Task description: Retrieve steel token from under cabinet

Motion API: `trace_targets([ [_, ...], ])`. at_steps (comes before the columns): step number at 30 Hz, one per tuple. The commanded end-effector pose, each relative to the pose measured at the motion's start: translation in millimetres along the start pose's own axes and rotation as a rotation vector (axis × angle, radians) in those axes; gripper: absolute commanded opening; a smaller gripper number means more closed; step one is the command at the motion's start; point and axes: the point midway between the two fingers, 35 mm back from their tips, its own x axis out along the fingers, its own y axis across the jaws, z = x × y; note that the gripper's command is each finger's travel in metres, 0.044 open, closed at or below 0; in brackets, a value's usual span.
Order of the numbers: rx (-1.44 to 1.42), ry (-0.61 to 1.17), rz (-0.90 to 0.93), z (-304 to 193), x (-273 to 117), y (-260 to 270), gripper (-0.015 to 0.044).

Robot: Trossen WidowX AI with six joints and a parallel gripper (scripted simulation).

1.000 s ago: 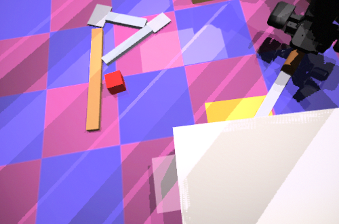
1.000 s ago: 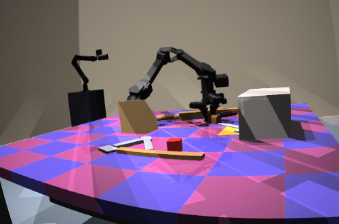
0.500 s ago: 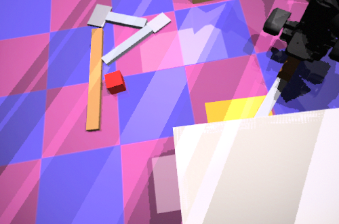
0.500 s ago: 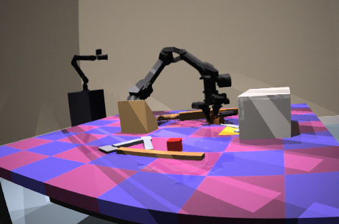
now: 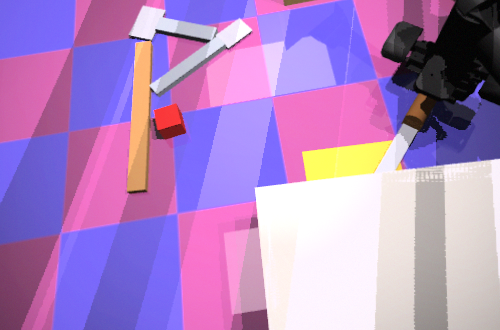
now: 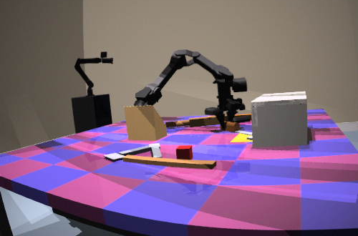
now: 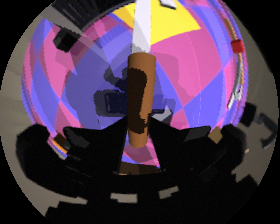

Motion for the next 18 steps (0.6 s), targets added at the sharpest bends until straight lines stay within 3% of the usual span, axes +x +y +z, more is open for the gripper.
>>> trace_targets([
  [1,-0.002,-0.004,0.000,8.7,0.0,0.0,0.0000],
  [18,-0.002,-0.005,0.000,23.3,0.2,-3.1,0.0000],
])
